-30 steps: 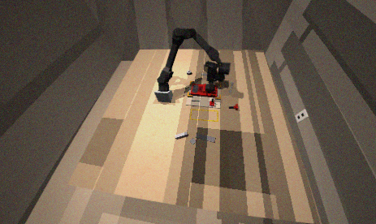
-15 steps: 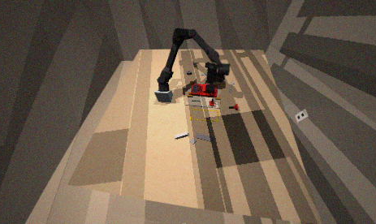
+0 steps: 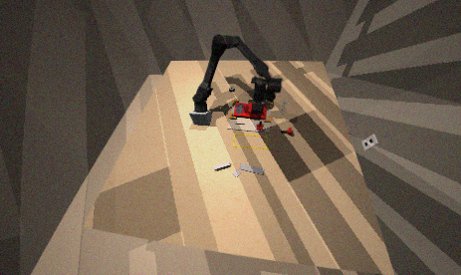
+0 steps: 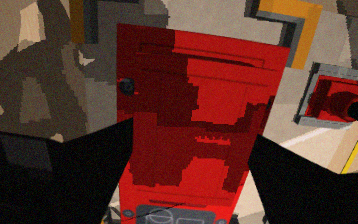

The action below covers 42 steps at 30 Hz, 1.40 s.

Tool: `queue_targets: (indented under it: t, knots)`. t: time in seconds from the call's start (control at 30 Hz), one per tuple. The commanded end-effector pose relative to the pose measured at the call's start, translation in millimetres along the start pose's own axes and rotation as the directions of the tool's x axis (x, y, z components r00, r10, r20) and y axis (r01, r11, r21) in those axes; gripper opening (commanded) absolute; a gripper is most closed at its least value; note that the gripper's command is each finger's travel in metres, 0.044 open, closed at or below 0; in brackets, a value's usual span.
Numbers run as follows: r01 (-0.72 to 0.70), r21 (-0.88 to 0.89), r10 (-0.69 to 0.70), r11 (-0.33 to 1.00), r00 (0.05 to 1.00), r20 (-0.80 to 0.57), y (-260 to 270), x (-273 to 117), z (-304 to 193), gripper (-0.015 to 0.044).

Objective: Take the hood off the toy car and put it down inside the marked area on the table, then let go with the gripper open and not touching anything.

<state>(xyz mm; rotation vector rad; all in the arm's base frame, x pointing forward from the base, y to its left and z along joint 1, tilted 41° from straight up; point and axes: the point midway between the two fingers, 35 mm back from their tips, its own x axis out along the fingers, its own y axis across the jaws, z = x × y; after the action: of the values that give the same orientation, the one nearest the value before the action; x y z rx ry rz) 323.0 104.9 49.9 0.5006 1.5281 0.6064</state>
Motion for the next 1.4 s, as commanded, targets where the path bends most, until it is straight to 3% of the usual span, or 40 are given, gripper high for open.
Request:
queue_targets:
  t: [0.0, 0.3, 1.37]
  knots:
    - [0.000, -0.001, 0.000, 1.000, 1.000, 0.000, 0, -1, 0, 0.0222]
    - [0.000, -0.001, 0.000, 1.000, 1.000, 0.000, 0, -6, 0, 0.0000]
    - [0.001, 0.000, -0.001, 1.000, 1.000, 0.000, 0, -27, 0, 0.0000]
